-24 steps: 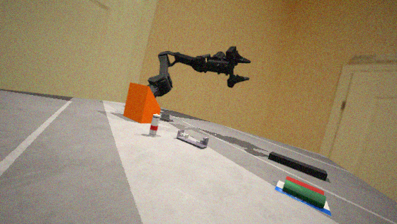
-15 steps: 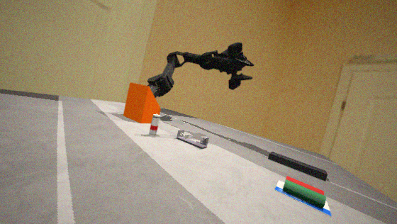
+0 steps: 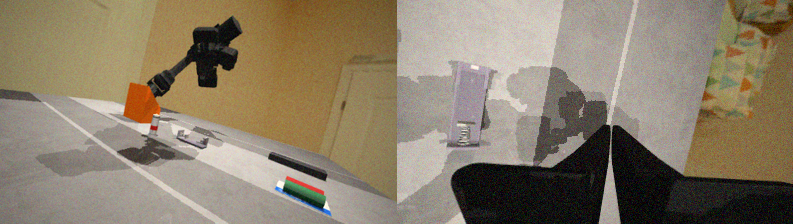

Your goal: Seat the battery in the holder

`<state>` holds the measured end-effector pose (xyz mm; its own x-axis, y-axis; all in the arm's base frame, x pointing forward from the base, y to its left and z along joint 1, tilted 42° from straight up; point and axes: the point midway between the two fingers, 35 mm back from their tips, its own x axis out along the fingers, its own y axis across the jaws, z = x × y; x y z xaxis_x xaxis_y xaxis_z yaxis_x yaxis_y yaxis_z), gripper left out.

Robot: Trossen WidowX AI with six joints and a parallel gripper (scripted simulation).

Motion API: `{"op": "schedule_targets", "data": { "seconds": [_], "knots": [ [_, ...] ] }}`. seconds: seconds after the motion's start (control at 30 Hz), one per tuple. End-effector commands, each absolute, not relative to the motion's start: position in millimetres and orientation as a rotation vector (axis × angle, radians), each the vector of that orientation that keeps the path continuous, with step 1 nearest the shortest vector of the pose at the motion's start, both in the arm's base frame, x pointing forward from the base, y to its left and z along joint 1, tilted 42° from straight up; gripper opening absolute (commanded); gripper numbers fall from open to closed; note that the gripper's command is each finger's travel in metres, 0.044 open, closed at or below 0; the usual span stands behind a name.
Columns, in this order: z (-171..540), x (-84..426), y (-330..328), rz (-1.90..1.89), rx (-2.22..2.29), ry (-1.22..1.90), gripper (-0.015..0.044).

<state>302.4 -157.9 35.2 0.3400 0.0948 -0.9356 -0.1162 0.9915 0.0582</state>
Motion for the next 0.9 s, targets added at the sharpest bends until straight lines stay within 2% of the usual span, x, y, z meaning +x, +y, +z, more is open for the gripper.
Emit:
{"op": "schedule_targets", "data": {
  "seconds": [0.0, 0.27, 0.53, 0.87],
  "knots": [
    [-11.0, 261.9, -168.5, 0.292, 0.169, 1.376, 0.0],
    [-56.7, 199.8, -168.7, 0.558, 0.545, 1.438, 0.0],
    [-58.7, 199.0, -167.5, 0.564, 0.552, 1.437, 0.0],
    [-117.2, 203.3, -115.0, 0.566, 0.554, 1.435, 0.0]
  ]
}}
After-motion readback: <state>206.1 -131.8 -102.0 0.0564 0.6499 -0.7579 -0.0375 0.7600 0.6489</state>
